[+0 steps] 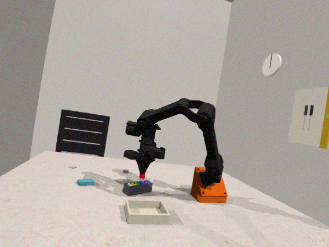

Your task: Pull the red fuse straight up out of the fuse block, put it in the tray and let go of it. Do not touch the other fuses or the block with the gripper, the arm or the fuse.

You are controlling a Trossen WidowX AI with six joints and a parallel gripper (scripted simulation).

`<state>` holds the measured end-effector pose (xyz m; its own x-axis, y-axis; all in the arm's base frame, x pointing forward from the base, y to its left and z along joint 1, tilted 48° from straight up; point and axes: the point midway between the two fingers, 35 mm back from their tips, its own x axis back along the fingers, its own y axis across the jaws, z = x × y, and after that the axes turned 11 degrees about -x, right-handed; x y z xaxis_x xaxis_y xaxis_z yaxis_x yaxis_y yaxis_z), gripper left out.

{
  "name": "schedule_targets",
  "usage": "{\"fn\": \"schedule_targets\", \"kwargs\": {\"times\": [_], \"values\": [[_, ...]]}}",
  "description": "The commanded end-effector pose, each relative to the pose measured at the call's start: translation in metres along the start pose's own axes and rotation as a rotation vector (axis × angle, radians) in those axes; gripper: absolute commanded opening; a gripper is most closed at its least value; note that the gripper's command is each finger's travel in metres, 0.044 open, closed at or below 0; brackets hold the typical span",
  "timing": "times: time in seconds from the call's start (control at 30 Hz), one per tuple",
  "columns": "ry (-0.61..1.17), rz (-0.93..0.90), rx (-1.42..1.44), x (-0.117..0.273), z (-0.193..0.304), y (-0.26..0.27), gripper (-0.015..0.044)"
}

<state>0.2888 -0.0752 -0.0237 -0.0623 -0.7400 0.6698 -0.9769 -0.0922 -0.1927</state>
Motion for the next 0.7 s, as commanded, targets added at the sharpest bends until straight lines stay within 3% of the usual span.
{"fn": "schedule_targets", "kwargs": {"times": [0.0, 0.33, 0.67], "values": [[0.006, -0.001, 0.008, 0.008, 0.001, -0.001, 0.0000], [0.008, -0.002, 0.007, 0.017, -0.003, -0.004, 0.0000], [0.026, -0.002, 0.003, 0.019, -0.070, -0.045, 0.0000]]}}
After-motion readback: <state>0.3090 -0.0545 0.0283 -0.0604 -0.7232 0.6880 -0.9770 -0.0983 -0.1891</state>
